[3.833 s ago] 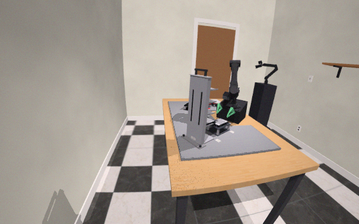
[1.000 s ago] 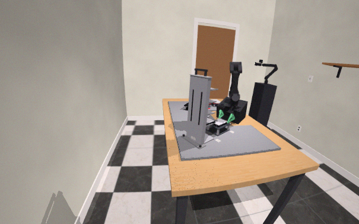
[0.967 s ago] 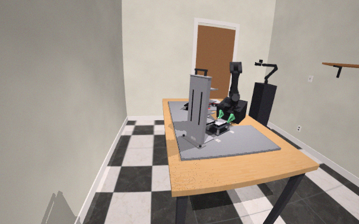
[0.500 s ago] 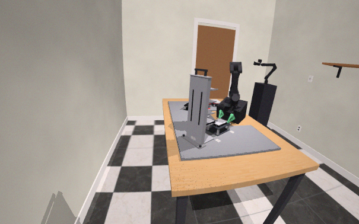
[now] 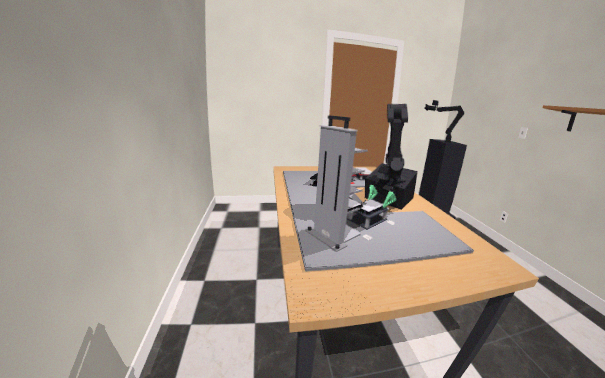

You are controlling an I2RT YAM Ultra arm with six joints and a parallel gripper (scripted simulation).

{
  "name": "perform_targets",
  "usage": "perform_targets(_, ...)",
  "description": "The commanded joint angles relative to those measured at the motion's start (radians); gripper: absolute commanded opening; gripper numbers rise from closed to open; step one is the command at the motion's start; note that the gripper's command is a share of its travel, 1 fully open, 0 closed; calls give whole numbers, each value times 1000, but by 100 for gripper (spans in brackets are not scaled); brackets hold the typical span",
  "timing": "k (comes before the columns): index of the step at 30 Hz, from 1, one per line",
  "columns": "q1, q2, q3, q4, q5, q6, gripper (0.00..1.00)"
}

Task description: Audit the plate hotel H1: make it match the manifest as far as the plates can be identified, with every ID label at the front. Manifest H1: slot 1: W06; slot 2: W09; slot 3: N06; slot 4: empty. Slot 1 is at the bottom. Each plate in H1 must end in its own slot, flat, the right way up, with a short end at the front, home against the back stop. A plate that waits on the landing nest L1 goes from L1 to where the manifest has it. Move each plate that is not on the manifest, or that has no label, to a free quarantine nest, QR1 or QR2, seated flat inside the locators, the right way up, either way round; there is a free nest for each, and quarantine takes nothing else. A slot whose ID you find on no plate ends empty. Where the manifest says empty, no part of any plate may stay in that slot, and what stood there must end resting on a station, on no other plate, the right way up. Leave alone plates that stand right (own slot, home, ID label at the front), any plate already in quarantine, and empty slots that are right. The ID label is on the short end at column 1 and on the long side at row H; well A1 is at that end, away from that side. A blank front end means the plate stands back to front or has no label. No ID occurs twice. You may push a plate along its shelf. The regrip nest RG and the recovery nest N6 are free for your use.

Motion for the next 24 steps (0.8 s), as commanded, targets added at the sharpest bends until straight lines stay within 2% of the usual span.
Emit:
perform_targets(1, 12, -36, -23, -30, 2, 6, 86)
perform_targets(14, 15, -159, -10, -155, 13, 11, 86)
perform_targets(16, 15, -159, -10, -155, 13, 11, 86)
perform_targets(24, 23, -237, 21, -239, 16, 14, 86)
